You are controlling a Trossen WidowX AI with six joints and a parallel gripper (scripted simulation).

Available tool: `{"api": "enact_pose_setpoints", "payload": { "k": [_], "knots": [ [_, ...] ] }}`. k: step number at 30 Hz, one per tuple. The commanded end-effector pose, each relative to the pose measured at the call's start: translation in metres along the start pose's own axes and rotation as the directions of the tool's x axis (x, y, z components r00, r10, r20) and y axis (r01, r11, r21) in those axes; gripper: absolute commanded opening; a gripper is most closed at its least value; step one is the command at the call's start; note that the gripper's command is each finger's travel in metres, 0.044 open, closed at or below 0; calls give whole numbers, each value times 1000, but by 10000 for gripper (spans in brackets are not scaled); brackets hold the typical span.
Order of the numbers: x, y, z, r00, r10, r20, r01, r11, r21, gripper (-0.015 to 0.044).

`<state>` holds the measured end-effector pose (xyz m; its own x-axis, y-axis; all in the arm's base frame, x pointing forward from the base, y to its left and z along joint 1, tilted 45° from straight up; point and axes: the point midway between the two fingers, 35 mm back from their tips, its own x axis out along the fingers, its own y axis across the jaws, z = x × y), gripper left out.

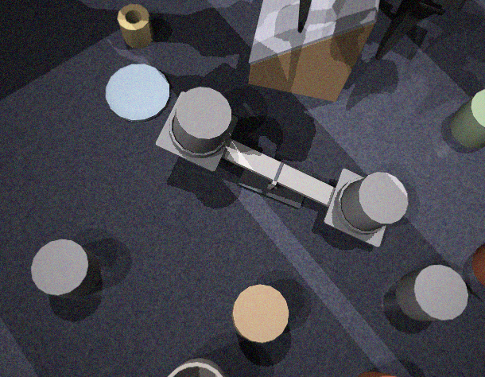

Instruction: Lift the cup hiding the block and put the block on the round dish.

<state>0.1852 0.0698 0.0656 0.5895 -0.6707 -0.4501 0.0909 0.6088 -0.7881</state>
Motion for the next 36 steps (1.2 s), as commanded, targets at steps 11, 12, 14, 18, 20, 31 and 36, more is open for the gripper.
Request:
{"api": "enact_pose_setpoints", "payload": {
  "k": [11, 12, 14, 18, 20, 31, 36],
  "knots": [
    [26, 36, 23, 975, 8, -221, -101, 907, -409, 440],
    [28, 39, 24, 972, 10, -236, -115, 894, -434, 440],
    [33, 44, 27, 964, 14, -266, -145, 864, -482, 440],
    [45, 54, 32, 946, 23, -323, -213, 796, -567, 440],
    [51, 60, 34, 936, 29, -350, -249, 758, -603, 440],
    [92, 88, 44, 869, 71, -490, -457, 498, -737, 440],
    [114, 100, 46, 832, 97, -546, -541, 359, -761, 440]
  ]
}}
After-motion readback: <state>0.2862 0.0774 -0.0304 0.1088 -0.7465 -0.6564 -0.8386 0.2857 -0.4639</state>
